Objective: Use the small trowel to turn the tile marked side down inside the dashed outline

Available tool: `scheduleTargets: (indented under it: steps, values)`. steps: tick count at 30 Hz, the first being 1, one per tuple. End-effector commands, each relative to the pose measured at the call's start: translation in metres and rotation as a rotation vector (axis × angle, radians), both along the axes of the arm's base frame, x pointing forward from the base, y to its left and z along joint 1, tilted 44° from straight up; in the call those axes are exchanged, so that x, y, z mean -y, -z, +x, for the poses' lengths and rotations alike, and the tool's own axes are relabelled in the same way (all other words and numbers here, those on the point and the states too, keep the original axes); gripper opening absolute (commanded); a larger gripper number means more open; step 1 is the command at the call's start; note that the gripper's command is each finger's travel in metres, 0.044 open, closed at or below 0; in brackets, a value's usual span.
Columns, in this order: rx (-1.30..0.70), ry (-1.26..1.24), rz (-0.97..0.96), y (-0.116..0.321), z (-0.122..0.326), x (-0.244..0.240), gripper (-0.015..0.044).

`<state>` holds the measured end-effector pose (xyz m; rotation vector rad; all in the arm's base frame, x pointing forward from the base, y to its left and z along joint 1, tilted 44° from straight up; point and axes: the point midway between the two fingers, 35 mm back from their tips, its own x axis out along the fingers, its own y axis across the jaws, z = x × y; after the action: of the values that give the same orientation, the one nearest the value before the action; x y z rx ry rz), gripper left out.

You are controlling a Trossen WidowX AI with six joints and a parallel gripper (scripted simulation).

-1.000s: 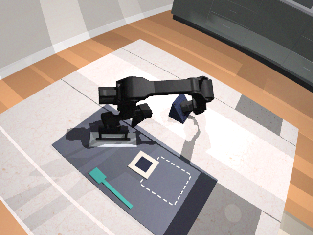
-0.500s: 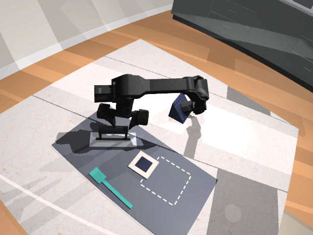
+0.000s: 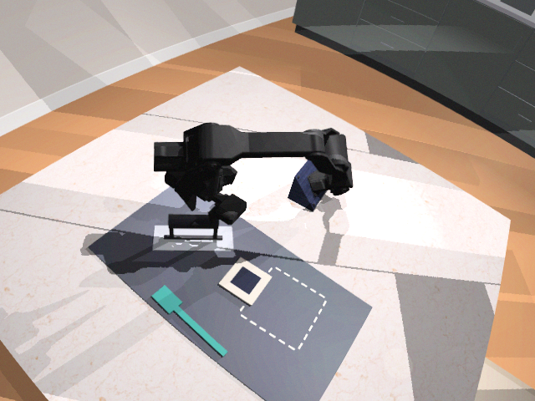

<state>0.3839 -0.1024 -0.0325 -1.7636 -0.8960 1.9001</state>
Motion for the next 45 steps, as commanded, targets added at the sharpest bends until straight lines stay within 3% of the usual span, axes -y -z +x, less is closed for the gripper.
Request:
scheduleTargets:
  steps: [1,21,29,30,34,45]
  values:
    - [-0.114,0.108,-0.018,0.006,0.001,0.003,0.027]
    - [-0.564,0.597,-0.109,0.013,0.01,0.015,0.027]
    - [-0.568,0.601,-0.11,0.013,0.01,0.015,0.027]
    - [-0.549,0.594,-0.105,0.007,0.011,0.016,0.0296]
    - [-0.546,0.585,-0.095,0.004,0.009,0.019,0.03]
    - [-0.299,0.346,0.053,0.012,0.001,0.017,0.03]
